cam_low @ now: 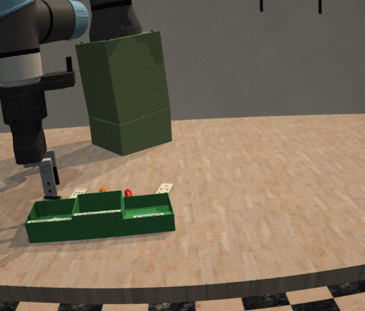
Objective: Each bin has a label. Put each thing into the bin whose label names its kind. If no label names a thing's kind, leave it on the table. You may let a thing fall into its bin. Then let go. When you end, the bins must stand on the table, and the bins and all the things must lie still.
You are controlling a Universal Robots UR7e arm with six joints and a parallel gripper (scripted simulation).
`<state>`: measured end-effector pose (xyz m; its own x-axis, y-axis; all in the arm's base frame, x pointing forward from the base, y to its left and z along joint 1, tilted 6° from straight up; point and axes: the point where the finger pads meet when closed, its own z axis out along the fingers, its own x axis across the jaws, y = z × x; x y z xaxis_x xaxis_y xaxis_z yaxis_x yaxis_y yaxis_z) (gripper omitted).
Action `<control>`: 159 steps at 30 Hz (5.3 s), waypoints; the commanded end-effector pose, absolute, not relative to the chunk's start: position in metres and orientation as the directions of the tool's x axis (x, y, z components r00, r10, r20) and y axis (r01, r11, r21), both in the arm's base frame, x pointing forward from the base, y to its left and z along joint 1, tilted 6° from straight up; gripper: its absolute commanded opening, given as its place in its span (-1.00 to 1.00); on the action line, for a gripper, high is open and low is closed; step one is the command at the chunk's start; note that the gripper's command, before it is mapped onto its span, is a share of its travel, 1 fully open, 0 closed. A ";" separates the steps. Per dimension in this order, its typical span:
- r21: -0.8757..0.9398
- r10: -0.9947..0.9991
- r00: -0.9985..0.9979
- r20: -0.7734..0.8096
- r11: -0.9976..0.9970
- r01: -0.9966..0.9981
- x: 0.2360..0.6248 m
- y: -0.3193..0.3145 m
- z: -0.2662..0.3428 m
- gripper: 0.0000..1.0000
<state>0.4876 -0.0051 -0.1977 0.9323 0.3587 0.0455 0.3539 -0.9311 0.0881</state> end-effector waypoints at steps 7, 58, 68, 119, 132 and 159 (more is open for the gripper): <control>0.089 0.597 0.802 0.010 -0.800 0.594 0.400 -0.012 -0.204 0.57; 0.075 0.997 -0.031 -0.067 0.036 0.997 0.376 -0.014 -0.205 0.57; 0.072 0.997 -0.031 -0.066 0.036 0.997 0.373 -0.013 -0.206 0.57; 0.077 0.997 -0.030 -0.068 0.035 0.996 0.381 -0.019 -0.273 0.57; 0.075 0.997 -0.031 -0.067 0.036 0.997 0.380 -0.019 -0.272 0.57; 0.075 0.997 -0.031 -0.067 0.036 0.997 0.380 -0.019 -0.272 -0.02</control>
<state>0.3792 -0.0182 -0.2725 -0.0310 0.9973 -0.0668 0.9967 0.0358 0.0726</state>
